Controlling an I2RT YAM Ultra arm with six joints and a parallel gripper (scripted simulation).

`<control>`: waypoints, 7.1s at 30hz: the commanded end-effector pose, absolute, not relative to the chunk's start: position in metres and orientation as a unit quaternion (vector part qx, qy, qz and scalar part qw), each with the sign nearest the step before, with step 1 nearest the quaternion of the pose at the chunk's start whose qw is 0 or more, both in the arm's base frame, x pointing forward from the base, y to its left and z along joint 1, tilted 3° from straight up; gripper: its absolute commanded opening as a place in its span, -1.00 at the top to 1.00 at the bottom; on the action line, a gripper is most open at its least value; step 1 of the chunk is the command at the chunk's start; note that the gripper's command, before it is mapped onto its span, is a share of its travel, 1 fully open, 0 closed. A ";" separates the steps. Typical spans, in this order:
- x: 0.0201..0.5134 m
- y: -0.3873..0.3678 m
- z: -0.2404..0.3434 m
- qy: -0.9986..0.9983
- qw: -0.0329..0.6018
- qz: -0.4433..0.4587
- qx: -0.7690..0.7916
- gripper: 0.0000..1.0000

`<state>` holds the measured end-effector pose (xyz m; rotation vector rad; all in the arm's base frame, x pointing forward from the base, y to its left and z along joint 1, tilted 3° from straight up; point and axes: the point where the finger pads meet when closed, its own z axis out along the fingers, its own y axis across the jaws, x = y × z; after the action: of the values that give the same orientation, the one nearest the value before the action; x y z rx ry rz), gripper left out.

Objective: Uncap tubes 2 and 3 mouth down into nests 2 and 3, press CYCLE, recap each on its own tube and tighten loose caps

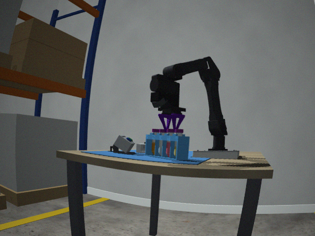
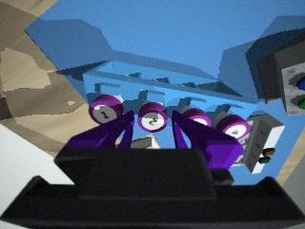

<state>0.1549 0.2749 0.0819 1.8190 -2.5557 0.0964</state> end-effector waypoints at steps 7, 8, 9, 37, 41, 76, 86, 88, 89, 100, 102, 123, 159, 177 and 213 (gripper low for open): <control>0.156 0.277 0.085 -0.944 -0.012 0.025 0.328 0.02; 0.156 0.277 0.085 -0.945 -0.012 0.025 0.327 0.02; 0.156 0.277 0.085 -0.958 -0.013 0.025 0.287 0.02; 0.155 0.277 0.085 -0.968 -0.024 0.015 -0.248 0.02; 0.155 0.277 0.085 -0.968 -0.024 0.015 -0.248 0.02; 0.155 0.277 0.086 -0.980 -0.015 0.023 0.198 1.00; 0.155 0.277 0.086 -0.921 -0.010 0.026 0.389 1.00; 0.155 0.277 0.086 -0.900 -0.009 0.026 0.434 1.00; 0.155 0.277 0.086 -0.889 -0.008 0.027 0.457 1.00; 0.155 0.277 0.086 -0.765 -0.002 0.028 0.644 1.00; 0.155 0.277 0.086 -0.732 -0.001 0.028 0.681 1.00; 0.155 0.277 0.086 -0.339 0.012 0.025 0.940 1.00; 0.155 0.277 0.090 -0.530 0.007 0.027 0.848 0.02; 0.155 0.277 0.094 -0.827 -0.005 0.028 0.561 0.02; 0.154 0.279 0.127 -0.856 -0.007 0.027 0.517 1.00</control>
<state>0.1561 0.2808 0.1136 1.6304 -2.6950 0.0891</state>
